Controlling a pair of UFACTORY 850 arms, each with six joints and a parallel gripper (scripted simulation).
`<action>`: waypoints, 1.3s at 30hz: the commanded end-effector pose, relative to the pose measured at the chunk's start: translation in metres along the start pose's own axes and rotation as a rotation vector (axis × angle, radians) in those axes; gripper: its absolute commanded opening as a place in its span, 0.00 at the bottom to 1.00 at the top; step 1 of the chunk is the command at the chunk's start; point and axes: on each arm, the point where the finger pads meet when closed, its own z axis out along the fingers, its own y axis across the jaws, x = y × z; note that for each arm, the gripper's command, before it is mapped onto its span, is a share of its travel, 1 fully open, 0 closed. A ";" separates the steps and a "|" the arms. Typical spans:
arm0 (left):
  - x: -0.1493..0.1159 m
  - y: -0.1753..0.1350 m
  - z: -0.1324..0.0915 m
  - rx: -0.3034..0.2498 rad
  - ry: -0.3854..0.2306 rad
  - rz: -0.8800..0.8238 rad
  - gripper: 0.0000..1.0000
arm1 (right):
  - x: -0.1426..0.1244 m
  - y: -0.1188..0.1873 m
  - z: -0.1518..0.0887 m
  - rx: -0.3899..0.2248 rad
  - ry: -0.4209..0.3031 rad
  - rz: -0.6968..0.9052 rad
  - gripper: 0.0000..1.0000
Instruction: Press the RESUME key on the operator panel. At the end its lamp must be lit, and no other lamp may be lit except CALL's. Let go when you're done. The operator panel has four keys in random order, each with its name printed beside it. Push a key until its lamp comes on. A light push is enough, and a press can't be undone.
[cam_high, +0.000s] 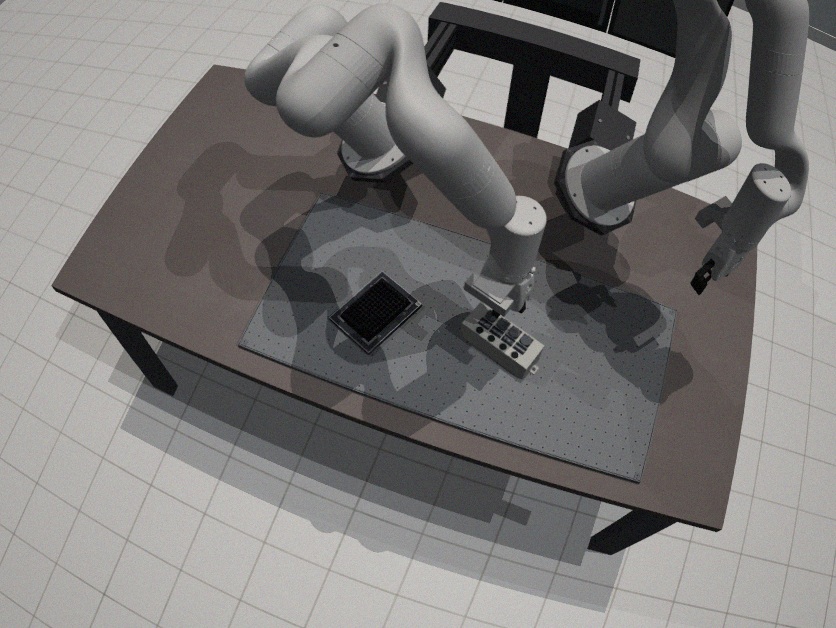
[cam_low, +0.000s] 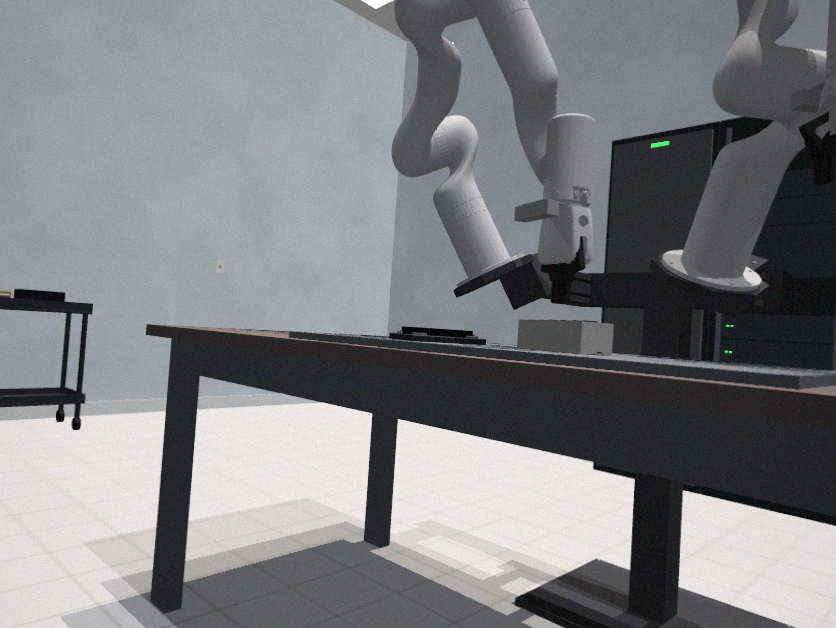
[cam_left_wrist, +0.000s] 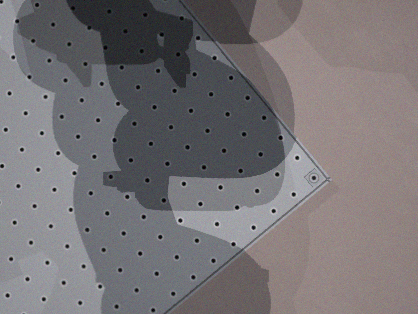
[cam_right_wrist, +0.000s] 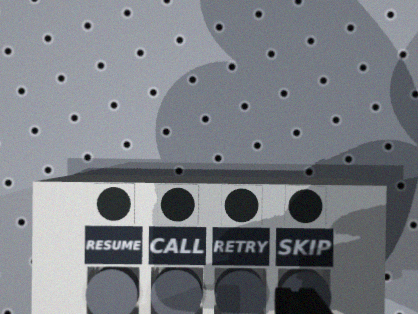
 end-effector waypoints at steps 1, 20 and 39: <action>-0.001 0.000 0.000 0.000 -0.001 0.000 1.00 | 0.000 -0.001 -0.001 0.002 0.000 0.000 0.00; -0.001 0.000 0.000 0.000 -0.001 0.000 1.00 | -0.001 -0.038 -0.015 0.002 0.000 0.000 0.00; -0.001 0.000 0.000 0.000 -0.001 0.000 1.00 | -0.003 -0.078 -0.031 0.002 0.000 0.000 0.00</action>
